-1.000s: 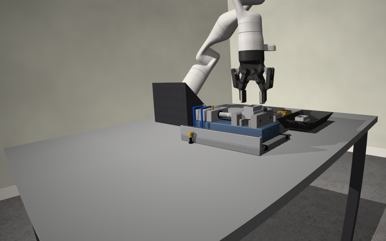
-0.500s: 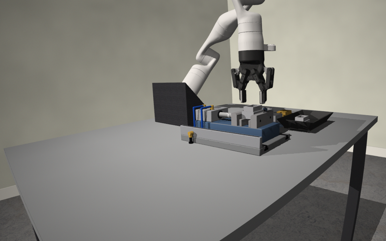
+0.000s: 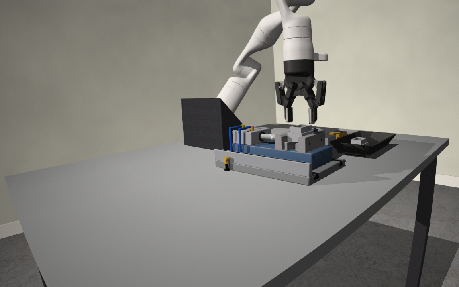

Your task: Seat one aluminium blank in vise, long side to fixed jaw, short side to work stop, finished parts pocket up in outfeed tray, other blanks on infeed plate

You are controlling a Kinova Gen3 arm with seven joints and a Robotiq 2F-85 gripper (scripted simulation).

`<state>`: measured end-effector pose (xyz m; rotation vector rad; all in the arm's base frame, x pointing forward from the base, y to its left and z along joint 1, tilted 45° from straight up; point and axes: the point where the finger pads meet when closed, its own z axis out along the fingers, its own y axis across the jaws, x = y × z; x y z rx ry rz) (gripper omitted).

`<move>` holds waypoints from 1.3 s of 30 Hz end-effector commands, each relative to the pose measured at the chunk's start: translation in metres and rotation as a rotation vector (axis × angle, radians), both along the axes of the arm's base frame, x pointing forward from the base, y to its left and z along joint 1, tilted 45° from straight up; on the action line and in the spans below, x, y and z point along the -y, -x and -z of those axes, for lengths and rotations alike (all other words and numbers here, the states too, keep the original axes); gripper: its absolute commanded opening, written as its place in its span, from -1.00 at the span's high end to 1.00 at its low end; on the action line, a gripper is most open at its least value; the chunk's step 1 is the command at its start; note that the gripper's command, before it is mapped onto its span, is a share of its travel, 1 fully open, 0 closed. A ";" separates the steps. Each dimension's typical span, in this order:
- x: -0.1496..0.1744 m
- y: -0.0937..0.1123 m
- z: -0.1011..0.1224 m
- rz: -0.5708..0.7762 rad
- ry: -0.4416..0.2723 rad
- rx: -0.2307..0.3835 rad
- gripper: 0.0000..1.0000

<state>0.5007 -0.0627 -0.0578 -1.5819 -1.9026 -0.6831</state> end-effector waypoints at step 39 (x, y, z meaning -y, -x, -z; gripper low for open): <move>-0.005 0.000 0.006 0.001 0.001 0.002 -0.34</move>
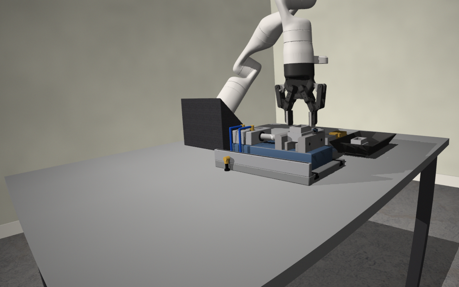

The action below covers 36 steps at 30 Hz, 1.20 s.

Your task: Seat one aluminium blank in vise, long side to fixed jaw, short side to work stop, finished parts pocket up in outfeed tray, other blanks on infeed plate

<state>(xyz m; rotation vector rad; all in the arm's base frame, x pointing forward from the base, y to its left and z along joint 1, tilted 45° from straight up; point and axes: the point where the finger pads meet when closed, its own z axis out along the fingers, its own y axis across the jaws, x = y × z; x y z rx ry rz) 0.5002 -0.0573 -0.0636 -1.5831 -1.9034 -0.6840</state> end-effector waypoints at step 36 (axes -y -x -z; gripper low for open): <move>-0.004 0.001 0.005 0.001 0.001 0.000 -0.34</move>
